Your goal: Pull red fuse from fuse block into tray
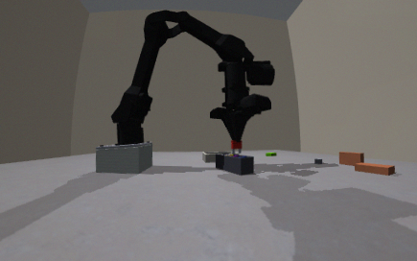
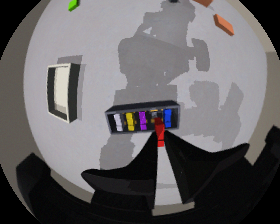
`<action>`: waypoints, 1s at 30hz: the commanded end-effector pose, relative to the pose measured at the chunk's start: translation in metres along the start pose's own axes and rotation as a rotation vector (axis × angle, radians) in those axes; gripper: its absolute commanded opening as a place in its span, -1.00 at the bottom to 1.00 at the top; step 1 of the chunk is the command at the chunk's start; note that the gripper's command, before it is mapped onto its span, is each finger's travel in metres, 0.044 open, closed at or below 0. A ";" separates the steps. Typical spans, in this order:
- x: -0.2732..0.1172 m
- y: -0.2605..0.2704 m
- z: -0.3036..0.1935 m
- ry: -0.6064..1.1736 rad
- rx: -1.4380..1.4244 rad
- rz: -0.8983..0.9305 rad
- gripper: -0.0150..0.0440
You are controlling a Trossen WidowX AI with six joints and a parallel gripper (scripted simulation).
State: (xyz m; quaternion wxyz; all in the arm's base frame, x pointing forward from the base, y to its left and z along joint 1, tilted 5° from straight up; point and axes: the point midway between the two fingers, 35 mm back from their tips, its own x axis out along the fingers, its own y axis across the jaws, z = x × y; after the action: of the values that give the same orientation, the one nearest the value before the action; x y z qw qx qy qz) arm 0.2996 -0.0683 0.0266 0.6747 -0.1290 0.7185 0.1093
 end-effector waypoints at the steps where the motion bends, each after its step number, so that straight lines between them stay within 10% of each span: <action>1: -0.009 0.000 0.002 -0.008 0.006 0.000 -0.49; 30: -0.022 0.084 0.055 -0.017 0.005 0.007 -0.49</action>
State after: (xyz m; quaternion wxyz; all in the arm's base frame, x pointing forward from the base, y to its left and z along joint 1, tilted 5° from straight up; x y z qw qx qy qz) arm 0.3218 0.0092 0.0443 0.6806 -0.1274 0.7131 0.1102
